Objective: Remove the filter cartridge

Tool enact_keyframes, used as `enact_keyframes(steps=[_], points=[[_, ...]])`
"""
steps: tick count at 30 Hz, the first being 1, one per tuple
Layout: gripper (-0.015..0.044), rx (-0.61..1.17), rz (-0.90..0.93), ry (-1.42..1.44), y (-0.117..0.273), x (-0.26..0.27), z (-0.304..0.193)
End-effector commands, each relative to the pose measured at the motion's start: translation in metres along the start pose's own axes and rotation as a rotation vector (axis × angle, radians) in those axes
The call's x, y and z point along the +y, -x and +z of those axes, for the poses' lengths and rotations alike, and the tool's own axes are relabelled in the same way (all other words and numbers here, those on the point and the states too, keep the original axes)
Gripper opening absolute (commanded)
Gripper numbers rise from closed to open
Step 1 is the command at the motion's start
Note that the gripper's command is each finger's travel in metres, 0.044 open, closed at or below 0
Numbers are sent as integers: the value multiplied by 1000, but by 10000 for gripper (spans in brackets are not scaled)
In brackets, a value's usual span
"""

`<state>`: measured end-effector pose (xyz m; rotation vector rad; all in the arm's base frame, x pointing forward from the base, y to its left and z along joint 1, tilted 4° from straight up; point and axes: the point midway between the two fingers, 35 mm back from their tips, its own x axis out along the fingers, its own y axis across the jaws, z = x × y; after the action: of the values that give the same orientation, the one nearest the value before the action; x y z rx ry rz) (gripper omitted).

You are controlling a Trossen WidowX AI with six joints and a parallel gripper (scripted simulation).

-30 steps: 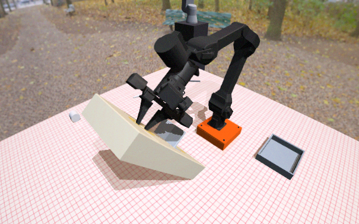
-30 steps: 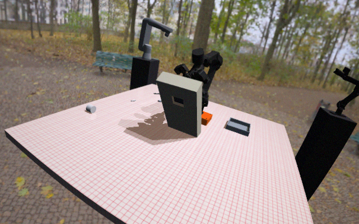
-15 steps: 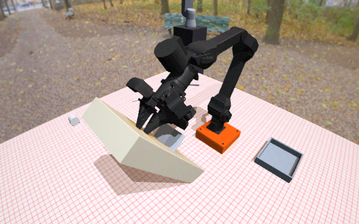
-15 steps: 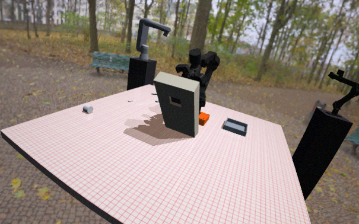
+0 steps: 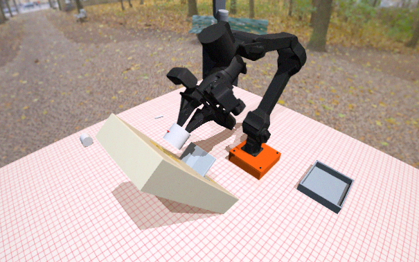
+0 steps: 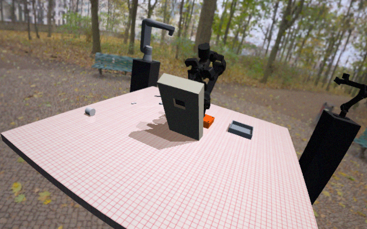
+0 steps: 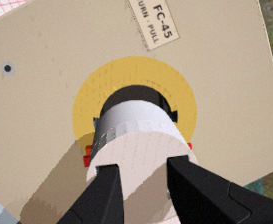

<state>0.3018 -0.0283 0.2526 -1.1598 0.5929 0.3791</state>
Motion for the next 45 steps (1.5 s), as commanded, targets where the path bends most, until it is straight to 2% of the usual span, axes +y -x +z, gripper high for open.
enact_keyframes(steps=[1,29,33,45], points=[[0,0,-11,-8,9,-3,0],[0,1,-8,-8,-2,71,-23],[103,6,1,-7,-2,67,-22],[103,5,-1,-7,-2,68,-22]])
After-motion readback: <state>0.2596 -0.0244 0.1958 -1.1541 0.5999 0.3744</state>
